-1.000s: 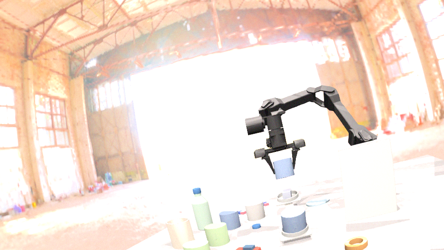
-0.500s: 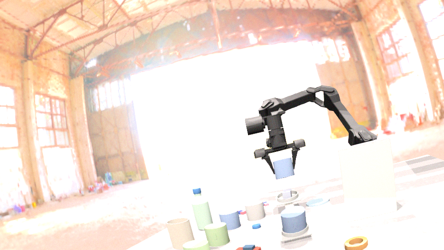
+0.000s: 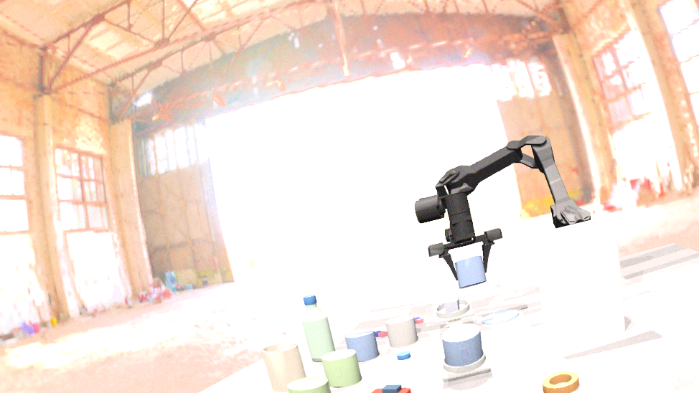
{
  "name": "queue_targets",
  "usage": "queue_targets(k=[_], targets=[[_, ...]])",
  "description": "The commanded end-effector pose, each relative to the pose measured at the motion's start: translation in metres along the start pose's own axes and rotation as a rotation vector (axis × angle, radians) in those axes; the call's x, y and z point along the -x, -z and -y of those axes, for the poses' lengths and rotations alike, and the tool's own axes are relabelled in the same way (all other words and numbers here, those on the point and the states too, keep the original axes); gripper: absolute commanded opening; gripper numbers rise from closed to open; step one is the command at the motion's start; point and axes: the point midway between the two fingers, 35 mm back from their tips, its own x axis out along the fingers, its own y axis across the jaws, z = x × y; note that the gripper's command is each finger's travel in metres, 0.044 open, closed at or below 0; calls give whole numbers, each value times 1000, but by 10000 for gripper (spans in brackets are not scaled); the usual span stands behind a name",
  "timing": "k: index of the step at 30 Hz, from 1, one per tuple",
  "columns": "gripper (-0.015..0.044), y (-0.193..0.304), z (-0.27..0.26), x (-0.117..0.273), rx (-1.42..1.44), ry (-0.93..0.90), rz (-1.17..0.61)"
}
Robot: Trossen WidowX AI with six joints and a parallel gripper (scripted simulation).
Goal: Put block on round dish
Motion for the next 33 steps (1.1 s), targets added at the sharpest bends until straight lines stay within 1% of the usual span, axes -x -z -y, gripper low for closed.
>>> queue_targets(k=[1, 12, 23, 28, 33], targets=[[0, -11, 22, -9, 3, -10, -18], [0, -38, 96, -35, -3, -28, -6], [0, -45, 167, -51, 9, -14, 73], [0, -45, 171, -55, 10, -9, 80], [0, -47, 170, -72, 10, -9, 80]])
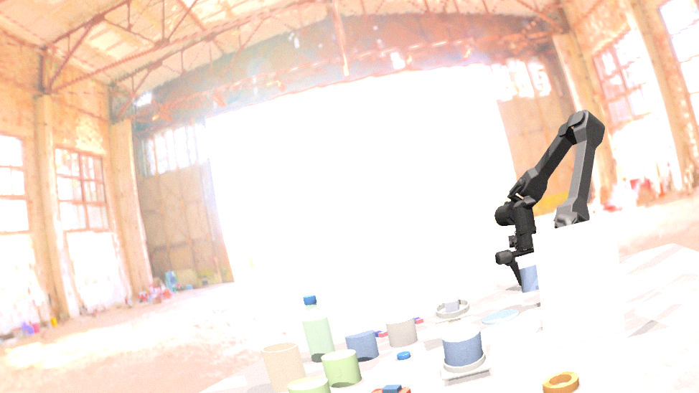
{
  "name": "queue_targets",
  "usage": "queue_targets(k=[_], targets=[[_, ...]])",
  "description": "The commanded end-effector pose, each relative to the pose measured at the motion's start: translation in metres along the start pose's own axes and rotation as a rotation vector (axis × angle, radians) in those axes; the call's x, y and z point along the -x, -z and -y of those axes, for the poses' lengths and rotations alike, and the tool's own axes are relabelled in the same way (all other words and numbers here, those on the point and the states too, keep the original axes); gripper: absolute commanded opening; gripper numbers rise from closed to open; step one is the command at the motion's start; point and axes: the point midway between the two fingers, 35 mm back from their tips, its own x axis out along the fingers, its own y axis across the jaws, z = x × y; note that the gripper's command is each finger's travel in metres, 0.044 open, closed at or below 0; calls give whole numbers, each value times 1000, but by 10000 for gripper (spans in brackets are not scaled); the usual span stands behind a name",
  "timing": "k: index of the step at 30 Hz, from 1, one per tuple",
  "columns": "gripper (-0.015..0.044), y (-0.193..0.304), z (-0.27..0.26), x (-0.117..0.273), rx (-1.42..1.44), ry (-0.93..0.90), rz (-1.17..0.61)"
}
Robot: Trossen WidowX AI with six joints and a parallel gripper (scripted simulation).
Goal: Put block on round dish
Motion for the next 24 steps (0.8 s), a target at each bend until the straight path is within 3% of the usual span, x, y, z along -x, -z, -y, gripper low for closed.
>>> queue_targets(k=[1, 22, 24], targets=[[0, 3, 0, -14, 8, -1, -7], [0, 3, 1, -48, 9, 1, -4], [53, 1, 1, -43, 5, 3, 0]])
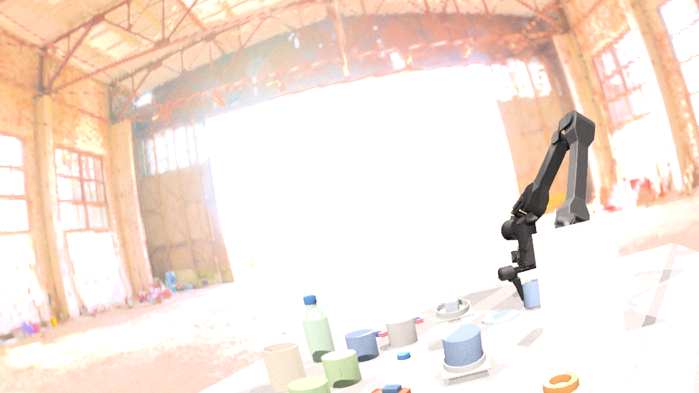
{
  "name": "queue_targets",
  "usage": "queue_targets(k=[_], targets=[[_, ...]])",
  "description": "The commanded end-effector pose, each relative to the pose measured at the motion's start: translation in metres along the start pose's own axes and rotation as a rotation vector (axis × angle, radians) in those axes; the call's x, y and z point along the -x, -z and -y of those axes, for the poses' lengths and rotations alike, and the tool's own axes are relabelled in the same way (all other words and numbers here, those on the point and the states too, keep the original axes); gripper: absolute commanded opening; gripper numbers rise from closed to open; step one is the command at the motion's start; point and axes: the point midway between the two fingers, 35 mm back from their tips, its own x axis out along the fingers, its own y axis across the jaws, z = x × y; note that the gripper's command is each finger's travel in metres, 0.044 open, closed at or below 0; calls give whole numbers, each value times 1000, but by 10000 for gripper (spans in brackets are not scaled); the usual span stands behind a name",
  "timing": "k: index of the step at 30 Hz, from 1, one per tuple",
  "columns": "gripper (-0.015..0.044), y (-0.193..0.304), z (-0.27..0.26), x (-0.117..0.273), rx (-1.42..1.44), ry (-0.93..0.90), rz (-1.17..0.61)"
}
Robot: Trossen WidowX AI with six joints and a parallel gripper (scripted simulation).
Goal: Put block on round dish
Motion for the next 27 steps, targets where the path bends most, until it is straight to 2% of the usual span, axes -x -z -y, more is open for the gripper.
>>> queue_targets(k=[1, 15, 19, 24, 27], targets=[[79, 0, 0, 0, -3, 1, 1], [440, 0, -1, 9, -3, 0, -2], [440, 2, -1, 52, 0, -3, -6], [440, 2, 0, 54, 1, -4, -6], [361, 0, -11, 58, -18, -48, 14]])
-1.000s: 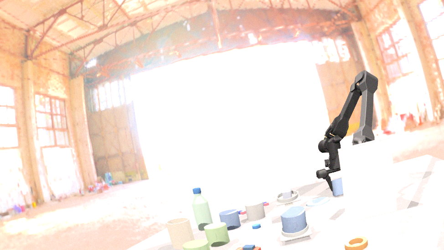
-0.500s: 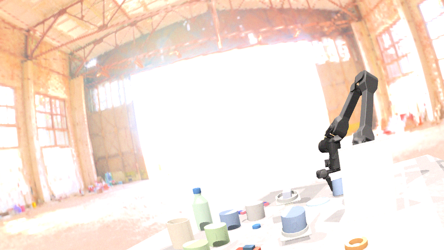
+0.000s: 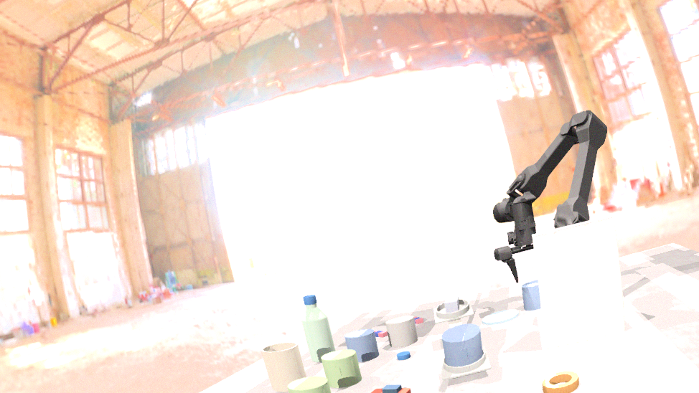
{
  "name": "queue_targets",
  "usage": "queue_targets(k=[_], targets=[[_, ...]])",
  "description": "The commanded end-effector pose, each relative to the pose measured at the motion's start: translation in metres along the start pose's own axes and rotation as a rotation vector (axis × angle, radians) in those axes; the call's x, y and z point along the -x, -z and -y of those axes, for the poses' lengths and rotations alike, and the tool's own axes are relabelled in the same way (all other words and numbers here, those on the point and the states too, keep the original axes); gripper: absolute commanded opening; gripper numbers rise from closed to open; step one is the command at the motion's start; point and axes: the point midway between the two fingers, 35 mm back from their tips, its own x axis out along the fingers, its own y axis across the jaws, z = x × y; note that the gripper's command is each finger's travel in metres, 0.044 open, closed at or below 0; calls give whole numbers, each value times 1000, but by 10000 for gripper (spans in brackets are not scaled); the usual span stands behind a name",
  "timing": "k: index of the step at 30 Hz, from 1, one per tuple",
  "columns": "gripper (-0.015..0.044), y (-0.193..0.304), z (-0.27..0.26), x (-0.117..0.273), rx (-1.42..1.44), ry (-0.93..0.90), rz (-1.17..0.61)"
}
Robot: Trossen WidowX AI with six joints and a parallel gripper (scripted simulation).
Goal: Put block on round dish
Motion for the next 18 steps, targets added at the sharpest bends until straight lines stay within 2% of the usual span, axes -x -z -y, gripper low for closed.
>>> queue_targets(k=[1, 4, 8, 18], targets=[[335, -3, -15, 8, -29, -63, 31], [260, -2, -29, 9, -48, -79, 14], [260, 2, -48, 10, -66, -84, -17], [260, 45, -164, 31, -123, -53, -84]])
